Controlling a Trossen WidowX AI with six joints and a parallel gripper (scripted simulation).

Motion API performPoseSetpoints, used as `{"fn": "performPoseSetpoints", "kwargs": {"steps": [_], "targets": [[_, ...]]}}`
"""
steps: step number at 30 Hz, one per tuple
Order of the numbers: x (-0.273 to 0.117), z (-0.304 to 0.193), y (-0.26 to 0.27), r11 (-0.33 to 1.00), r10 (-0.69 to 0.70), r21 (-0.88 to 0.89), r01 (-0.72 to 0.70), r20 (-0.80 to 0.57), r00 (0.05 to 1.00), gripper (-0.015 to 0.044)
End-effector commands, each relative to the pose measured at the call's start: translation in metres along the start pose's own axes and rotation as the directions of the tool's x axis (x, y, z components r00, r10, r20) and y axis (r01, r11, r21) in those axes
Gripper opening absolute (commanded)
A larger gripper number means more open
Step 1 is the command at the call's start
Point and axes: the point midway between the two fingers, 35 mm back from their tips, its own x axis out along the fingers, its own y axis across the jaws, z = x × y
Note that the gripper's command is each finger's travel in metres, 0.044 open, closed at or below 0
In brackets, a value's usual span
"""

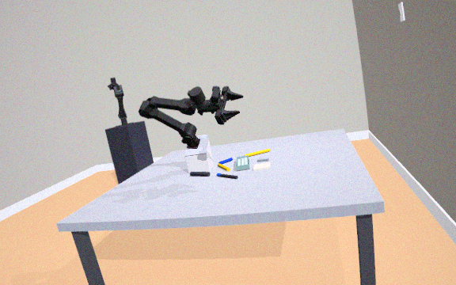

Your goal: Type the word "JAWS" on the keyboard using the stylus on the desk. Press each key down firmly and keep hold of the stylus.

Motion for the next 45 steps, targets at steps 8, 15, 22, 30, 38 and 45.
{"fn": "performPoseSetpoints", "kwargs": {"steps": [8,15,22,30,38,45], "targets": [[0.030,-0.080,0.019,0.998,-0.002,0.055,0.018,-0.287,0.958,0.0230],[0.037,-0.199,0.040,0.996,-0.086,-0.045,0.074,-0.650,0.755,0.0046],[-0.001,-0.311,0.053,0.956,-0.272,-0.291,0.023,-0.861,0.429,0.0000],[-0.073,-0.395,0.043,0.767,-0.588,-0.599,-0.229,-0.800,0.123,0.0000],[-0.087,-0.405,0.039,0.708,-0.648,-0.643,-0.293,-0.756,0.092,0.0000],[-0.087,-0.405,0.039,0.708,-0.648,-0.643,-0.293,-0.756,0.092,0.0000]]}}
